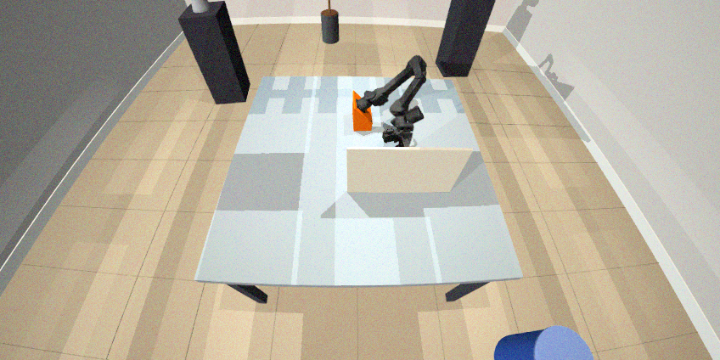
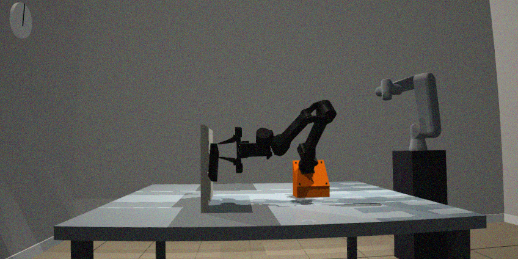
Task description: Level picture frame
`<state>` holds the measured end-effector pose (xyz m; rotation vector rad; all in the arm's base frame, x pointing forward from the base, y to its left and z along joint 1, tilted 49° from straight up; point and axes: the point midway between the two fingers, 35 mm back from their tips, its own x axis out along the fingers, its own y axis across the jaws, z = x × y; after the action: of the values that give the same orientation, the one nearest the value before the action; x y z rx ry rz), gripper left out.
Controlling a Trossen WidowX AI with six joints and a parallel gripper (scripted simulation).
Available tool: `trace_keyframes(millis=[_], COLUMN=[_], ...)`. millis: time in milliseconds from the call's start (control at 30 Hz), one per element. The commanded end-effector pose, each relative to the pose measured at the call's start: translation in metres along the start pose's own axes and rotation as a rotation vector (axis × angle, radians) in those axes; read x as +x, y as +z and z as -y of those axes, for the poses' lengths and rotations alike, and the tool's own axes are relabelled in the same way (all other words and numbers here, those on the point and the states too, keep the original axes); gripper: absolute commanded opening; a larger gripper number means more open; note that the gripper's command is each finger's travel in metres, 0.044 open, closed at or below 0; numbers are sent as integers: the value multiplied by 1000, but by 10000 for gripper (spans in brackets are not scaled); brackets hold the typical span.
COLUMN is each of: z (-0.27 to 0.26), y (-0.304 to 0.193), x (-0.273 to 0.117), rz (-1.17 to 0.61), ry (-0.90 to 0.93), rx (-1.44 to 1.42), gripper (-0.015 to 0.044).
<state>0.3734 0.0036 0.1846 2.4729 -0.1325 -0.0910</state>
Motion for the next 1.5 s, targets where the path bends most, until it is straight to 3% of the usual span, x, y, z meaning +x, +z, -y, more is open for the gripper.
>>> trace_keyframes(millis=[0, 233, 433, 1000, 1467], z=[-2, 4, 0, -34, -33], y=[-5, 1, -1, 15, 16], x=[-25, -81, -86, -165, -168], rz=[-6, -6, -9, 16, 17], ry=[9, 10, 8, 42, 74], rx=[72, 246, 240, 268, 286], gripper=[260, 260, 260, 260, 260])
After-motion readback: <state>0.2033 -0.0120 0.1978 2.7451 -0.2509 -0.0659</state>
